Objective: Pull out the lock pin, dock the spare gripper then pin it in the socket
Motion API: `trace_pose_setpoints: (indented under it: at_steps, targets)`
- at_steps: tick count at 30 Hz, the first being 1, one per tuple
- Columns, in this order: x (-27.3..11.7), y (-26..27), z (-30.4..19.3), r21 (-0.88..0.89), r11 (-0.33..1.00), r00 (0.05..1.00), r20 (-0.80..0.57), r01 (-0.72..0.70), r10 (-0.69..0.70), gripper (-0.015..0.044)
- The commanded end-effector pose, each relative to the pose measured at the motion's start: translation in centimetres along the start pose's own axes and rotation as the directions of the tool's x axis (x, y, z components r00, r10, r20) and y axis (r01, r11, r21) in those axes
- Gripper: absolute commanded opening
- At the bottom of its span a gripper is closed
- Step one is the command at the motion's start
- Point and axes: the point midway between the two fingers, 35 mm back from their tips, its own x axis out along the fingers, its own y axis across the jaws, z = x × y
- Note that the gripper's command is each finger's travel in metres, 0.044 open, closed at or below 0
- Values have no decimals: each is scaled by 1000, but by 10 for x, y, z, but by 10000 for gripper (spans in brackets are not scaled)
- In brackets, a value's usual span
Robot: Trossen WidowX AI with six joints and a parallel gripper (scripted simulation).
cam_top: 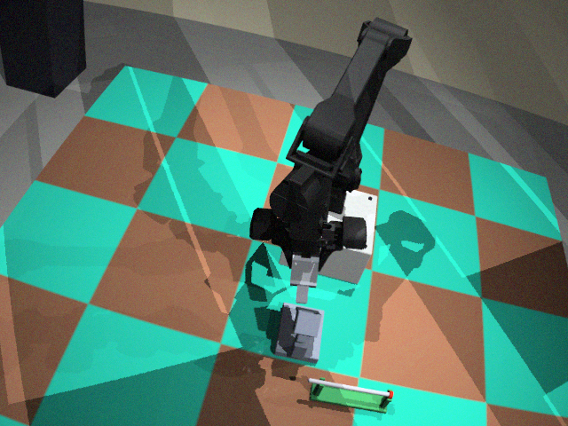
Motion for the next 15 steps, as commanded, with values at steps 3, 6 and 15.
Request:
trace_pose_setpoints:
  at_steps: [3,6,15]
  targets:
    - [-8,8,3,7,999,999,-28,32,-32,0]
    - [-11,13,1,9,999,998,-51,49,-49,0]
    - [-20,27,-5,10,994,988,-112,109,-108,0]
